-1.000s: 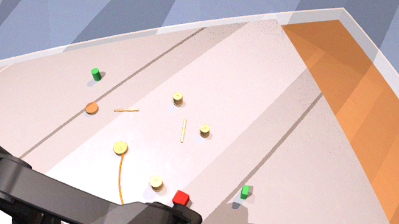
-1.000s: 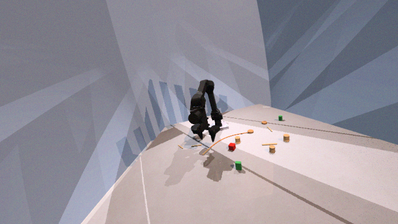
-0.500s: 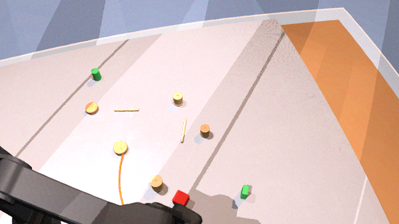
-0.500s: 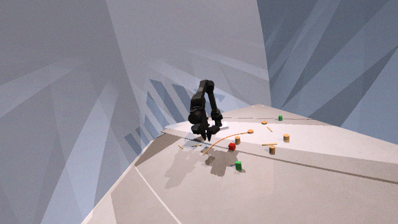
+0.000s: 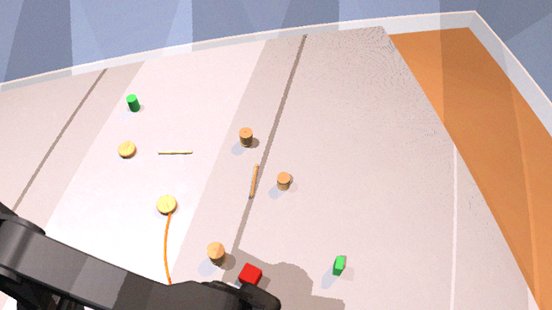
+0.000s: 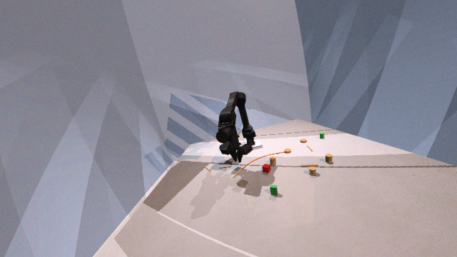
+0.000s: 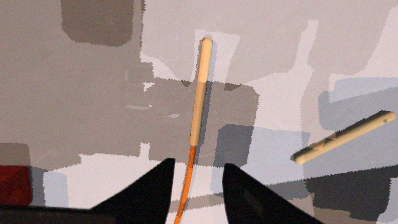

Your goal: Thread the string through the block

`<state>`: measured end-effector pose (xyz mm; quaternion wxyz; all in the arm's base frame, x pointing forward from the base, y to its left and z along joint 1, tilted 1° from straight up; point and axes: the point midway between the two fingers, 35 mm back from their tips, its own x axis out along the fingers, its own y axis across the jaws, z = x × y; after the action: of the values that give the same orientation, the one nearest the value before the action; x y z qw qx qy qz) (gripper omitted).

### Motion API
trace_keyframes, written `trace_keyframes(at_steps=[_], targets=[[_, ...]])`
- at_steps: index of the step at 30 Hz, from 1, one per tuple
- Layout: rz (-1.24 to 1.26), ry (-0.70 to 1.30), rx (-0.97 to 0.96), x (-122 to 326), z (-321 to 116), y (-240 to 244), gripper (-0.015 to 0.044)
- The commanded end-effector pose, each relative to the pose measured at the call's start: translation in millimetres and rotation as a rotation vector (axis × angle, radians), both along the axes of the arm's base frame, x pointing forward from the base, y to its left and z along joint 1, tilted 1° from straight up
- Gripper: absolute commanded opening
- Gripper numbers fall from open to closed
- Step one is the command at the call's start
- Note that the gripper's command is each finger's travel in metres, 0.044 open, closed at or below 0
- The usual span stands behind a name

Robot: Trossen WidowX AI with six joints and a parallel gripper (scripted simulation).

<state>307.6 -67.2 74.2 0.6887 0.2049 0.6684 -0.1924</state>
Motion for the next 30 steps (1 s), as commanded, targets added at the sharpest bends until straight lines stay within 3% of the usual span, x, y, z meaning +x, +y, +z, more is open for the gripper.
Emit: trace_keyframes(at_steps=[1,30], targets=[[-0.006,0.006,0.007,-0.7,-8.6,1.0,0.0120],[-0.006,0.006,0.007,-0.4,-55.9,2.0,0.0120]])
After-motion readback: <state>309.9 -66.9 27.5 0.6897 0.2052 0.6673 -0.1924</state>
